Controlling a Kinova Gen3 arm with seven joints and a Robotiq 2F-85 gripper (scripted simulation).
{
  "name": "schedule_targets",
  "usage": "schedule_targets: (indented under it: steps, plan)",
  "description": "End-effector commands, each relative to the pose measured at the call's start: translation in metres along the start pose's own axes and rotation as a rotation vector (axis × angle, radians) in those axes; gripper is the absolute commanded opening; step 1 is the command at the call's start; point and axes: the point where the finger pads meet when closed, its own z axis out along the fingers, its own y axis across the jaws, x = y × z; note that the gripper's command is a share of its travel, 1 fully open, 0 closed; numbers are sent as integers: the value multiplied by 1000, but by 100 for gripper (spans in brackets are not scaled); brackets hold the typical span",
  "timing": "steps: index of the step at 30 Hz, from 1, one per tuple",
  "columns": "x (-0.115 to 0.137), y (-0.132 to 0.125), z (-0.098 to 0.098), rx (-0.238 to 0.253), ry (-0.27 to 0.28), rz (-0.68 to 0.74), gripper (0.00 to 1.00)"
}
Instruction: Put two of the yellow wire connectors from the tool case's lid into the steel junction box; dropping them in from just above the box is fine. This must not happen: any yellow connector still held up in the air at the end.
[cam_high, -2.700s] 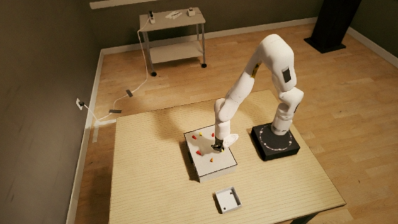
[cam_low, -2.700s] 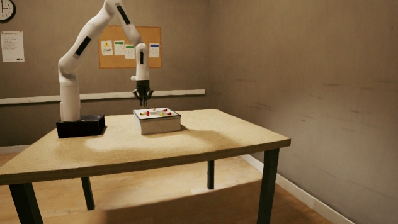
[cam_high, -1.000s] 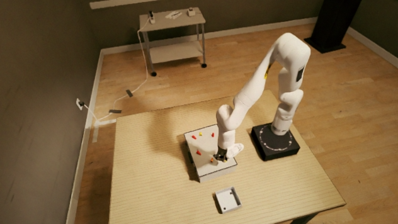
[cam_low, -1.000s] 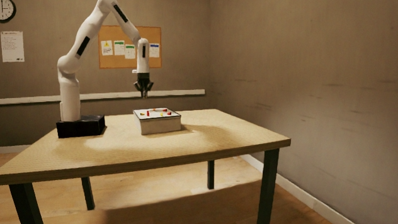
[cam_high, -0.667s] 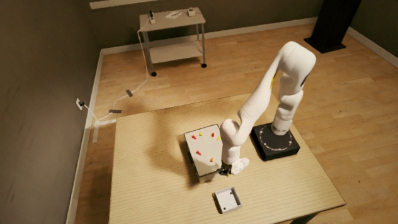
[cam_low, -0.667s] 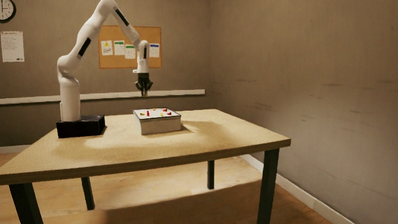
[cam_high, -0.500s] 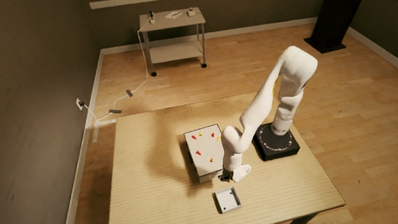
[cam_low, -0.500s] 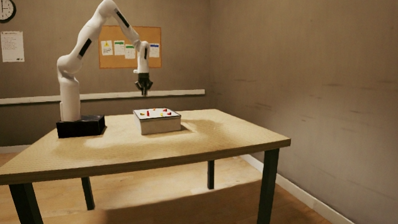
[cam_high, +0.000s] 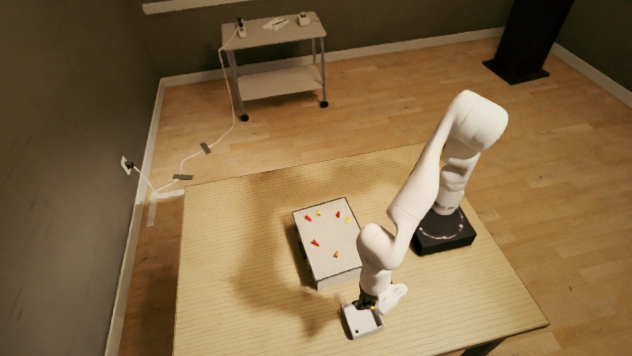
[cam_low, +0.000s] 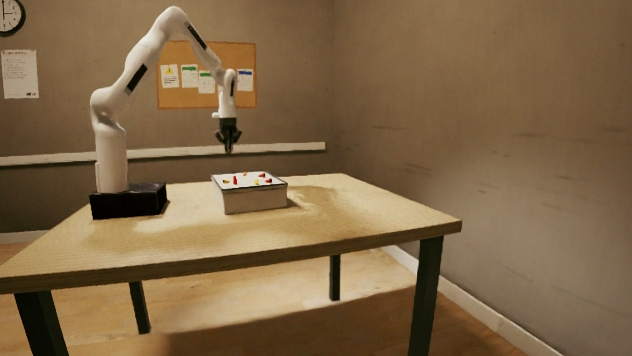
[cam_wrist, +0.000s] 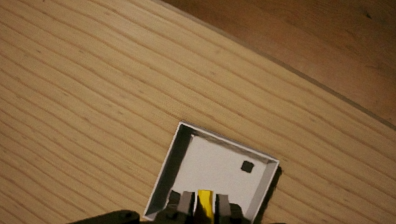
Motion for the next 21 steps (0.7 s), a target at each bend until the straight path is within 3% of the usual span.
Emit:
schedule_targets:
  steps: [1,14,21]
  plan:
    - [0,3,-2,-6,-1,0,18]
    - [0,3,0,-6,-1,0,18]
    - [0,3,30,-6,-1,0,18]
